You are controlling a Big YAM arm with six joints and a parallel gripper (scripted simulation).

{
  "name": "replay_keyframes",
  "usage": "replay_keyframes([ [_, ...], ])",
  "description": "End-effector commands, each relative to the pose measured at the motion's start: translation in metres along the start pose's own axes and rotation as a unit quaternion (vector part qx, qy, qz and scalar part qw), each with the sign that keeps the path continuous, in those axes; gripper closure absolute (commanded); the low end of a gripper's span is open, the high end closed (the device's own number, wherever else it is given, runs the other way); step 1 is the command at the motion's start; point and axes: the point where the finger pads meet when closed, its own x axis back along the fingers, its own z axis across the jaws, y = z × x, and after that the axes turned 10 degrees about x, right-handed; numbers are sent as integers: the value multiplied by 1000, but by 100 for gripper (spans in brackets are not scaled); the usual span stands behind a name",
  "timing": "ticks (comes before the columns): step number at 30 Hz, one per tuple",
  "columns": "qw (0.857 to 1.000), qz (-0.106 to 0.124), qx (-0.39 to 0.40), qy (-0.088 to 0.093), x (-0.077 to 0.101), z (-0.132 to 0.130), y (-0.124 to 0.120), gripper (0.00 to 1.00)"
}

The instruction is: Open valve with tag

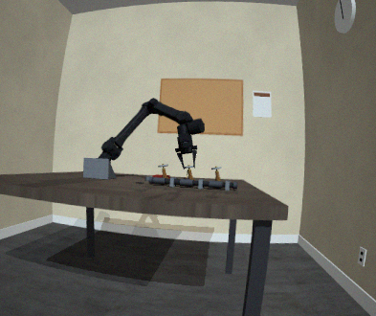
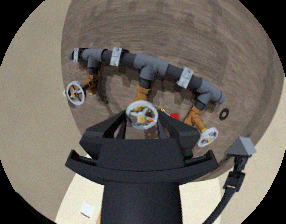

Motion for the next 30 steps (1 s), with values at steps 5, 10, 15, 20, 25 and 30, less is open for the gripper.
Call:
replay_keyframes([
  [5,1000,-6,3,4,5,7,0,100],
  [10,1000,-6,23,4,5,7,0,100],
  [15,998,-6,58,4,5,7,0,100],
  [20,996,-6,93,4,5,7,0,100],
  [25,984,-6,178,3,5,7,0,100],
  [30,957,-7,291,2,7,9,1,100],
])
